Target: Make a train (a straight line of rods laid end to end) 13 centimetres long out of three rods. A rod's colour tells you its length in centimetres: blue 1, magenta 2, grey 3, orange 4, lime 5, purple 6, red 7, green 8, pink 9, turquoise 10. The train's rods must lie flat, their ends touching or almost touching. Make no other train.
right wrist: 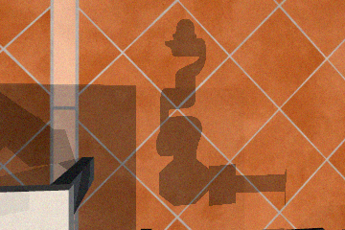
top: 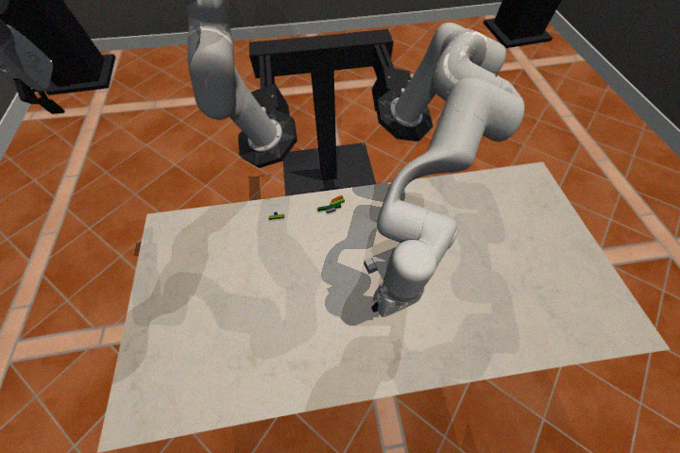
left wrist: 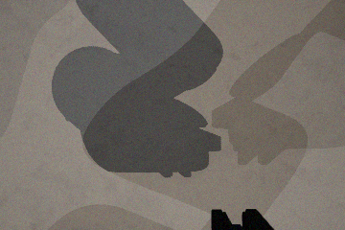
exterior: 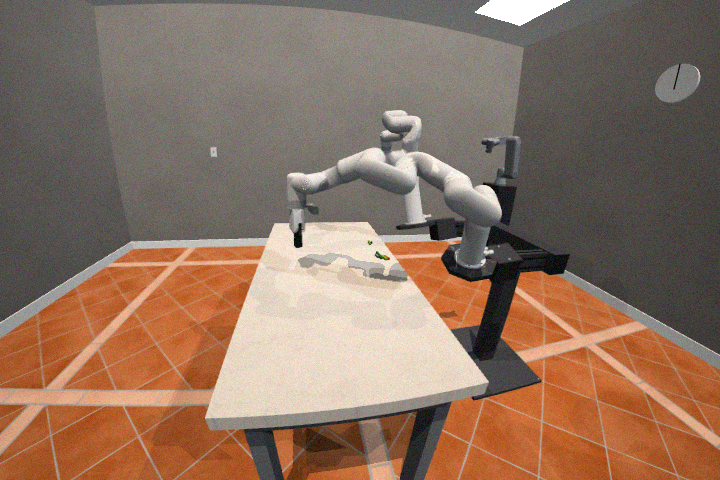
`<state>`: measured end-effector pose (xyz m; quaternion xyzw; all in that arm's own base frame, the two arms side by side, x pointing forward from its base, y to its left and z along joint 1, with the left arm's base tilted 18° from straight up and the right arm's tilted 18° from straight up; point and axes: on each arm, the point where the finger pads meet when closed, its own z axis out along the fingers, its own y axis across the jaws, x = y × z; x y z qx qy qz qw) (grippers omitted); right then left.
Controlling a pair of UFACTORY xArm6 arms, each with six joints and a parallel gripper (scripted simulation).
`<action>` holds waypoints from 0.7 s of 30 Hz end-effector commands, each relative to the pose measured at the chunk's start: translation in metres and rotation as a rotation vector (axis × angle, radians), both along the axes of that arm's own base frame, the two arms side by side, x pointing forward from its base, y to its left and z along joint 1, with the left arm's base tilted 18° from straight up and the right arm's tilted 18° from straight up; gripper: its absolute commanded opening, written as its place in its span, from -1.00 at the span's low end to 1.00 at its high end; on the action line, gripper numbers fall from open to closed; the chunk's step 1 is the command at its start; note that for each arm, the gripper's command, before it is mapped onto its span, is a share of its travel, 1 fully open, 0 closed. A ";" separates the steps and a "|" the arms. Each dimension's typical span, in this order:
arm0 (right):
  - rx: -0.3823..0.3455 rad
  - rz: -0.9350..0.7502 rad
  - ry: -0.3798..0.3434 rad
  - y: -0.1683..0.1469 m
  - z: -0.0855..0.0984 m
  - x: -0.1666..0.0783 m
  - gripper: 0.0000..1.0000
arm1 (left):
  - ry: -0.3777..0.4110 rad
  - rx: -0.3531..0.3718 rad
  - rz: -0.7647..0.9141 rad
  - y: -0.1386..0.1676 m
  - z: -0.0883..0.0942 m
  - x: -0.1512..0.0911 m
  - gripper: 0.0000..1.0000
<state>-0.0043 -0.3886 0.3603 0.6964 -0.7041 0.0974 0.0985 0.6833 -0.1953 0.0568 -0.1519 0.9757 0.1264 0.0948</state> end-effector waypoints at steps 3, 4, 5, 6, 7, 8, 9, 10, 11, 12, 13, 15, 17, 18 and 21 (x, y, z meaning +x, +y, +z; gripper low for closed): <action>-0.004 0.000 0.000 0.000 0.001 0.000 1.00 | -0.003 -0.001 -0.001 -0.001 0.005 0.000 -0.89; -0.004 0.000 0.000 0.000 0.001 0.000 1.00 | -0.003 -0.001 -0.001 -0.001 0.005 0.000 -0.89; -0.004 0.000 0.000 0.000 0.001 0.000 1.00 | -0.003 -0.001 -0.001 -0.001 0.005 0.000 -0.89; -0.004 0.000 0.000 0.000 0.001 0.000 1.00 | -0.003 -0.001 -0.001 -0.001 0.005 0.000 -0.89; -0.004 0.000 0.000 0.000 0.001 0.000 1.00 | -0.003 -0.001 -0.001 -0.001 0.005 0.000 -0.89; -0.004 0.000 0.000 0.000 0.001 0.000 1.00 | -0.003 -0.001 -0.001 -0.001 0.005 0.000 -0.89; -0.004 0.000 0.000 0.000 0.001 0.000 1.00 | -0.003 -0.001 -0.003 -0.001 0.005 0.000 -0.89; -0.004 0.000 0.000 0.000 0.001 0.000 1.00 | -0.002 0.001 -0.007 -0.001 0.005 -0.001 -0.89; -0.004 0.000 0.000 0.000 0.001 0.000 1.00 | 0.000 0.003 -0.016 -0.001 0.005 -0.002 -0.89; -0.004 0.000 0.000 0.000 0.001 0.000 1.00 | 0.004 0.006 -0.028 -0.001 0.005 -0.004 -0.89; -0.004 0.000 0.000 0.000 0.001 0.000 1.00 | 0.008 0.011 -0.046 0.000 0.005 -0.007 -0.89; -0.004 0.000 0.000 0.000 0.001 0.000 1.00 | 0.021 0.024 -0.095 0.002 0.005 -0.016 -0.89; -0.004 0.000 0.000 0.000 0.001 0.000 1.00 | 0.039 0.040 -0.163 0.005 0.005 -0.031 -0.89; -0.004 0.000 0.000 0.000 0.001 0.000 1.00 | 0.050 0.049 -0.203 0.007 0.005 -0.040 -0.89; -0.004 0.000 0.000 0.000 0.001 0.000 1.00 | 0.062 0.058 -0.245 0.010 0.005 -0.051 -0.89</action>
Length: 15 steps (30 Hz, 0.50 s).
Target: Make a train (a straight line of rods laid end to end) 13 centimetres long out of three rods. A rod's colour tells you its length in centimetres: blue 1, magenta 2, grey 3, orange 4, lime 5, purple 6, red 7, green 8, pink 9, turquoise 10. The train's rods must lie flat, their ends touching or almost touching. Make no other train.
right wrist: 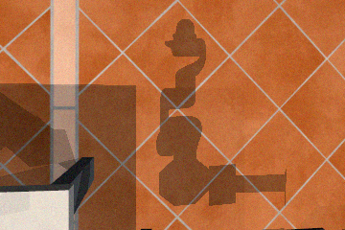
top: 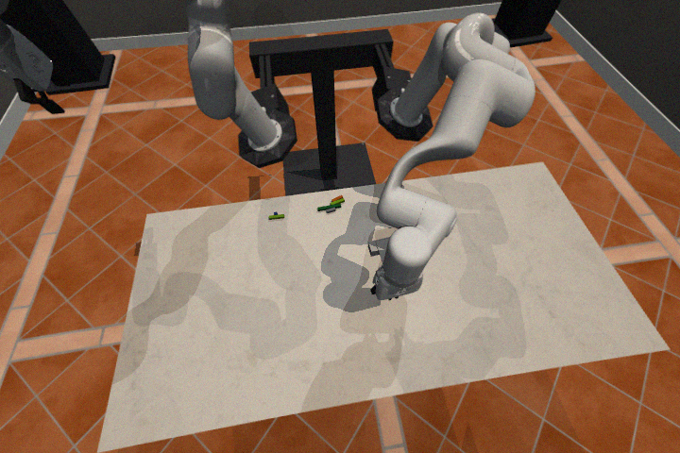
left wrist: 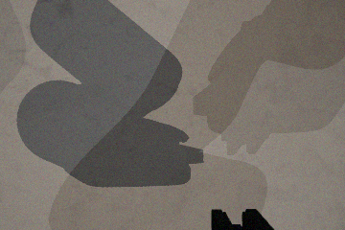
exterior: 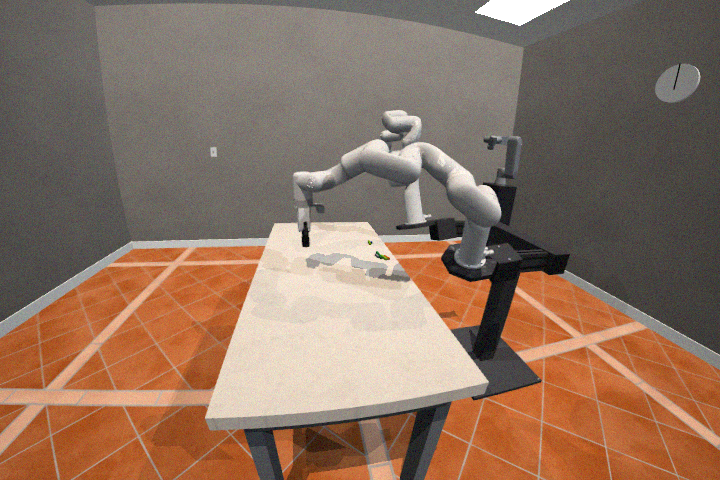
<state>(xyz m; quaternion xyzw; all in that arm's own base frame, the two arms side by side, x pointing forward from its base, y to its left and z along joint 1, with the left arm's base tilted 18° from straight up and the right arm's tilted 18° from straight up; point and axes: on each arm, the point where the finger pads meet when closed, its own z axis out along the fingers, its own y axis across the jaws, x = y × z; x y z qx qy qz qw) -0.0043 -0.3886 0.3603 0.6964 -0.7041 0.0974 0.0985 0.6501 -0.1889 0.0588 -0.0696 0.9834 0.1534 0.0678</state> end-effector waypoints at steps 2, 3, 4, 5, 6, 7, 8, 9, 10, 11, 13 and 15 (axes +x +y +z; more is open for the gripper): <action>-0.004 0.000 0.000 0.000 0.001 0.000 1.00 | 0.009 0.008 -0.183 0.009 0.001 -0.043 -0.89; -0.004 0.000 0.000 0.000 0.001 0.000 1.00 | 0.013 0.010 -0.197 0.010 0.000 -0.047 -0.89; -0.004 0.000 0.000 0.000 0.001 0.000 1.00 | 0.020 0.013 -0.218 0.011 0.000 -0.054 -0.89; -0.004 0.000 0.000 0.000 0.001 0.000 1.00 | 0.028 0.016 -0.243 0.013 -0.001 -0.062 -0.89; -0.004 0.000 0.000 0.000 0.001 0.000 1.00 | 0.037 0.019 -0.268 0.015 -0.002 -0.070 -0.89; -0.004 0.000 0.000 0.000 0.001 0.000 1.00 | 0.044 0.022 -0.292 0.016 -0.003 -0.079 -0.89; -0.004 0.000 0.000 0.000 0.001 0.000 1.00 | 0.052 0.024 -0.315 0.018 -0.004 -0.087 -0.89; -0.004 0.000 0.000 0.000 0.001 0.000 1.00 | 0.060 0.026 -0.338 0.020 -0.005 -0.095 -0.89; -0.004 0.000 0.000 0.000 0.001 0.000 1.00 | 0.067 0.028 -0.360 0.022 -0.006 -0.103 -0.89; -0.004 0.000 0.000 0.000 0.001 0.000 1.00 | 0.075 0.030 -0.382 0.024 -0.007 -0.112 -0.89; -0.004 0.000 0.000 0.000 0.001 0.000 1.00 | 0.090 0.032 -0.425 0.028 -0.010 -0.128 -0.89; -0.004 0.000 0.000 0.000 0.001 0.000 1.00 | 0.097 0.034 -0.446 0.029 -0.011 -0.137 -0.89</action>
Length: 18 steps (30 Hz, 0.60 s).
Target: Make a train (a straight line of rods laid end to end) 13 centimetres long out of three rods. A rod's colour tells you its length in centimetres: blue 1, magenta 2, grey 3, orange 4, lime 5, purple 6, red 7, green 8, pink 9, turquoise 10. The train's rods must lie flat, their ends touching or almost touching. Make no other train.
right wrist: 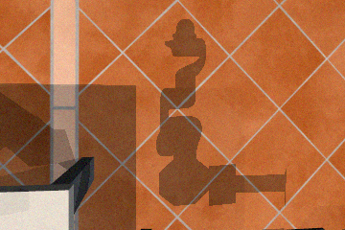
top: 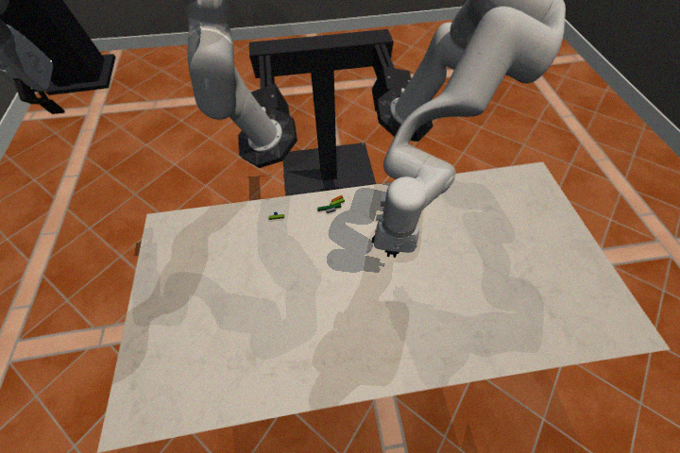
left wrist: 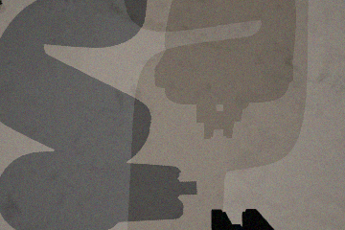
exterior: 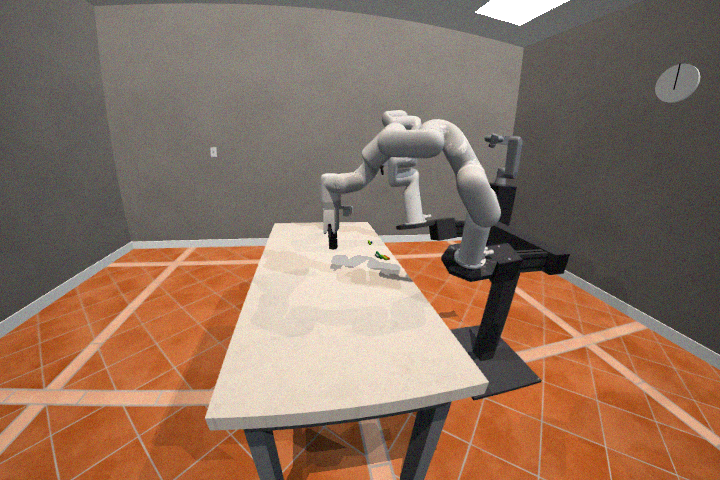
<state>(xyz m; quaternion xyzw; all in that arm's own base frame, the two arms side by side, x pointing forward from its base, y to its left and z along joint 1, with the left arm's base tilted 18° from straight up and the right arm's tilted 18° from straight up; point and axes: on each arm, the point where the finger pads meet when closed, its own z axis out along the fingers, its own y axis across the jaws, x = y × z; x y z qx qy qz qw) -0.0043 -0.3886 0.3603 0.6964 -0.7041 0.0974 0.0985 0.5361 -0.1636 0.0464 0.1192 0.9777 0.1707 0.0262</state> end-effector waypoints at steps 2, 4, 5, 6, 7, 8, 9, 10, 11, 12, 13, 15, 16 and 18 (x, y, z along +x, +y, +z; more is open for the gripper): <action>-0.004 0.000 0.000 0.000 0.001 0.000 1.00 | -0.027 -0.035 -0.114 0.007 0.000 -0.034 -0.89; -0.004 0.000 0.000 0.000 0.001 0.000 1.00 | -0.012 -0.034 -0.153 0.011 -0.003 -0.050 -0.89; -0.004 0.000 0.000 0.000 0.001 0.000 1.00 | -0.008 -0.034 -0.165 0.012 -0.004 -0.056 -0.89; -0.004 0.000 0.000 0.000 0.001 0.000 1.00 | -0.005 -0.033 -0.173 0.012 -0.004 -0.059 -0.89; -0.004 0.000 0.000 0.000 0.001 0.000 1.00 | -0.003 -0.033 -0.177 0.013 -0.005 -0.061 -0.89; -0.004 0.000 0.000 0.000 0.001 0.000 1.00 | -0.003 -0.033 -0.178 0.013 -0.005 -0.061 -0.89; -0.004 0.000 0.000 0.000 0.001 0.000 1.00 | -0.003 -0.033 -0.178 0.013 -0.005 -0.061 -0.89; -0.004 0.000 0.000 0.000 0.001 0.000 1.00 | -0.003 -0.033 -0.178 0.013 -0.005 -0.061 -0.89; -0.004 0.000 0.000 0.000 0.001 0.000 1.00 | -0.003 -0.033 -0.178 0.013 -0.005 -0.061 -0.89; -0.004 0.000 0.000 0.000 0.001 0.000 1.00 | -0.003 -0.033 -0.178 0.013 -0.005 -0.061 -0.89; -0.004 0.000 0.000 0.000 0.001 0.000 1.00 | -0.003 -0.033 -0.178 0.013 -0.005 -0.061 -0.89; -0.004 0.000 0.000 0.000 0.001 0.000 1.00 | -0.003 -0.033 -0.178 0.013 -0.005 -0.061 -0.89; -0.004 0.000 0.000 0.000 0.001 0.000 1.00 | -0.003 -0.033 -0.178 0.013 -0.005 -0.061 -0.89; -0.004 0.000 0.000 0.000 0.001 0.000 1.00 | -0.003 -0.033 -0.178 0.013 -0.005 -0.061 -0.89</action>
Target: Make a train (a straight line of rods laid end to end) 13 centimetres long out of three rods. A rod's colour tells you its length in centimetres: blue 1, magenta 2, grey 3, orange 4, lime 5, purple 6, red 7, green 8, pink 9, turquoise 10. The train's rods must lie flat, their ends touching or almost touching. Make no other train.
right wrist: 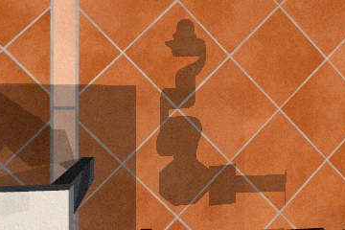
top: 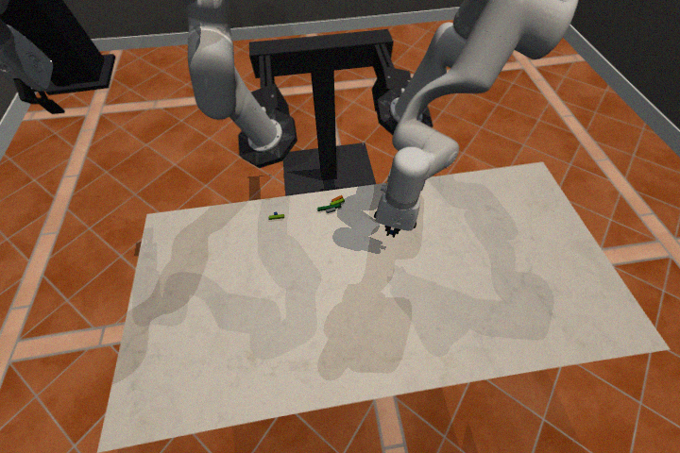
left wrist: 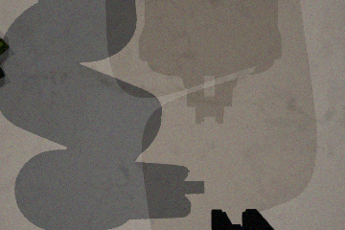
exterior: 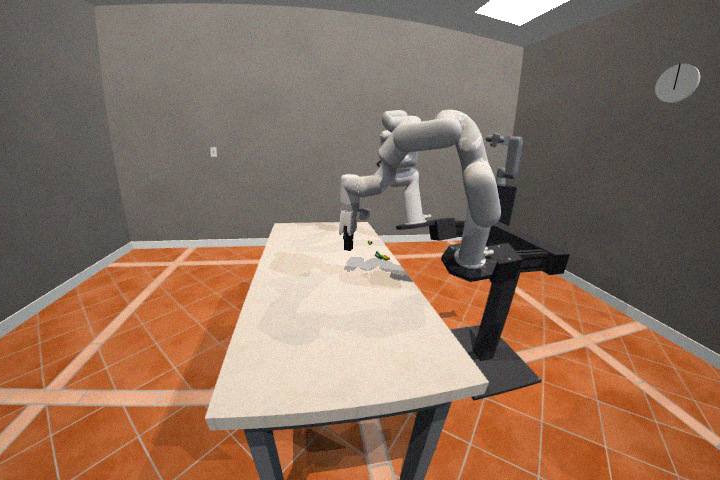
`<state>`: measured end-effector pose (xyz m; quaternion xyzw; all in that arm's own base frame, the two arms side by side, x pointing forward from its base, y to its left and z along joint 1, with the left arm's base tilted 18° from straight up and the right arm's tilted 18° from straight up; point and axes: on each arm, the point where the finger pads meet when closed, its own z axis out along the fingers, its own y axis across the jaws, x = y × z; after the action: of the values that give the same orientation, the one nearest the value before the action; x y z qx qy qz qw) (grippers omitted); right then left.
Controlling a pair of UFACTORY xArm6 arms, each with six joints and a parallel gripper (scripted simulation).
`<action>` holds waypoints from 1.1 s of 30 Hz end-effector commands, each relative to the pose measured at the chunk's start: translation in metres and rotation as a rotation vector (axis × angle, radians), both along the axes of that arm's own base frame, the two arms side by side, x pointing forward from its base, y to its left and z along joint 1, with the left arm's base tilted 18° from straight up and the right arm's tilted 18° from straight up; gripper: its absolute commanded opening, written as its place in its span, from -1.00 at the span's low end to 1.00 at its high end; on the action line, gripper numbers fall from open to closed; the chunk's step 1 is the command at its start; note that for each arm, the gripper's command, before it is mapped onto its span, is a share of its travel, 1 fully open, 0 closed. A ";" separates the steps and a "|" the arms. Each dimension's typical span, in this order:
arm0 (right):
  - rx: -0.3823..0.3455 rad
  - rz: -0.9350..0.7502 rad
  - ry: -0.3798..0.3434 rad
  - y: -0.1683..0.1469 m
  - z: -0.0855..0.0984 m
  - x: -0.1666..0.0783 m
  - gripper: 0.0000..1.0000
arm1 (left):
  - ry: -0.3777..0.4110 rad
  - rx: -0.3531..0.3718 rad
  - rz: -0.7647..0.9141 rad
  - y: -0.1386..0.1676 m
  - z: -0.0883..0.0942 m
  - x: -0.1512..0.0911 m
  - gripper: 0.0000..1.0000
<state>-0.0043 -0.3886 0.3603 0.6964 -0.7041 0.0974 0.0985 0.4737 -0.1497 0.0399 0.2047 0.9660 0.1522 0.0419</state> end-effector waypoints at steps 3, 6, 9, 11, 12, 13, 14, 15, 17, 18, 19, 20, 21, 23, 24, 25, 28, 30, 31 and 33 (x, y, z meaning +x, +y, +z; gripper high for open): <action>-0.004 0.000 0.000 0.000 0.001 0.000 1.00 | -0.005 -0.002 -0.002 -0.001 0.002 0.001 -0.89; -0.004 0.000 0.000 0.000 0.001 0.000 1.00 | -0.005 -0.002 -0.002 -0.001 0.001 0.001 -0.89; -0.004 0.000 0.000 0.000 0.001 0.000 1.00 | -0.005 -0.002 -0.002 0.001 -0.003 0.002 -0.89; -0.004 0.000 0.000 0.000 0.001 0.000 1.00 | -0.005 -0.002 -0.002 0.002 -0.008 0.002 -0.89; -0.004 0.000 0.000 0.000 0.001 0.000 1.00 | -0.005 -0.002 -0.002 0.003 -0.010 0.003 -0.89; -0.004 0.000 0.000 0.000 0.001 0.000 1.00 | -0.005 -0.002 -0.002 0.004 -0.014 0.003 -0.89; -0.004 0.000 0.000 0.000 0.001 0.000 1.00 | -0.005 -0.002 -0.002 0.005 -0.017 0.004 -0.89; -0.004 0.000 0.000 0.000 0.001 0.000 1.00 | -0.005 -0.002 -0.002 0.006 -0.021 0.004 -0.89; -0.004 0.000 0.000 0.000 0.001 0.000 1.00 | -0.005 -0.002 -0.002 0.006 -0.021 0.004 -0.89; -0.004 0.000 0.000 0.000 0.001 0.000 1.00 | -0.005 -0.002 -0.002 0.007 -0.025 0.005 -0.89; -0.004 0.000 0.000 0.000 0.001 0.000 1.00 | -0.005 -0.002 -0.002 0.008 -0.029 0.006 -0.89; -0.004 0.000 0.000 0.000 0.001 0.000 1.00 | -0.005 -0.002 -0.002 0.009 -0.033 0.006 -0.89; -0.004 0.000 0.000 0.000 0.001 0.000 1.00 | -0.005 -0.002 -0.002 0.011 -0.037 0.007 -0.89; -0.004 0.000 0.000 0.000 0.001 0.000 1.00 | -0.005 -0.002 -0.002 0.013 -0.046 0.008 -0.89; -0.004 0.000 0.000 0.000 0.001 0.000 1.00 | -0.005 -0.002 -0.002 0.015 -0.050 0.009 -0.89; -0.004 0.000 0.000 0.000 0.001 0.000 1.00 | -0.005 -0.002 -0.002 0.016 -0.054 0.009 -0.89; -0.004 0.000 0.000 0.000 0.001 0.000 1.00 | -0.005 -0.002 -0.002 0.019 -0.065 0.011 -0.89; -0.004 0.000 0.000 0.000 0.001 0.000 1.00 | -0.005 -0.002 -0.002 0.021 -0.071 0.012 -0.89; -0.004 0.000 0.000 0.000 0.001 0.000 1.00 | -0.005 -0.002 -0.002 0.022 -0.074 0.012 -0.89; -0.004 0.000 0.000 0.000 0.001 0.000 1.00 | -0.005 -0.002 -0.002 0.022 -0.076 0.012 -0.89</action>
<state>-0.0043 -0.3886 0.3603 0.6964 -0.7041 0.0974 0.0985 0.4831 -0.1277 -0.0325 0.2050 0.9660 0.1519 0.0415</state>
